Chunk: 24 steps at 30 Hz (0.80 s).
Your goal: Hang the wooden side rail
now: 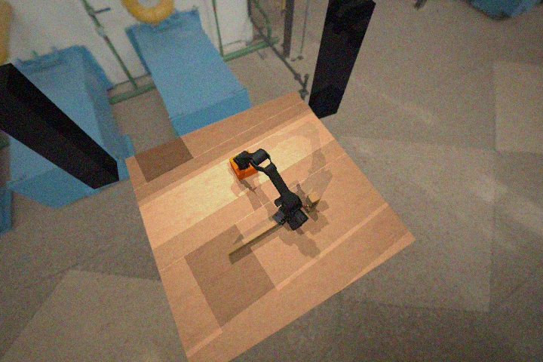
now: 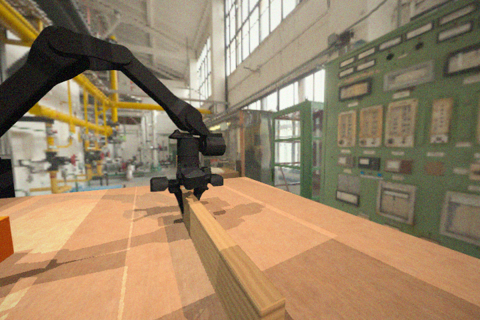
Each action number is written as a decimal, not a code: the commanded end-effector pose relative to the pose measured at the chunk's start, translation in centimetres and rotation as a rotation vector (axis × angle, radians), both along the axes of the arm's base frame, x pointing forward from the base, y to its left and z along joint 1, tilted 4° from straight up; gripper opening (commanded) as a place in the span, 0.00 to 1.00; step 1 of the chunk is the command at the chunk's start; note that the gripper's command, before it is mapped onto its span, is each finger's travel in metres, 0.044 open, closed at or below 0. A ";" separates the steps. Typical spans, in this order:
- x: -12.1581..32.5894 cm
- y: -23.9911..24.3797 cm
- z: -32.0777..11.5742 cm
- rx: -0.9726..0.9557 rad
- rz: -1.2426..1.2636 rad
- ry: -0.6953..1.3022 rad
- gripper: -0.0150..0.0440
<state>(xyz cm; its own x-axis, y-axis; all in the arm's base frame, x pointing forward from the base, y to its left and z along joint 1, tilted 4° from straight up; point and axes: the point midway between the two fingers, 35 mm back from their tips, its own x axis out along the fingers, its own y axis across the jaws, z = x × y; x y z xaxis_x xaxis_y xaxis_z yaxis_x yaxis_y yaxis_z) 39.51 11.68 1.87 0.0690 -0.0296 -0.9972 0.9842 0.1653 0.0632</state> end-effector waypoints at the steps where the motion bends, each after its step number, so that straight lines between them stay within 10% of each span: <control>1: 0.4 0.1 1.0 0.004 0.004 -0.023 0.25; 24: 0.3 0.2 1.4 0.004 0.004 -0.023 0.25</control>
<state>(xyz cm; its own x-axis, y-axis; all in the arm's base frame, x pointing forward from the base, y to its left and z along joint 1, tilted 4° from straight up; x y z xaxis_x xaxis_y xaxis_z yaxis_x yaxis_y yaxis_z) 39.48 11.69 2.27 0.0691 -0.0296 -0.9972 0.9841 0.1658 0.0633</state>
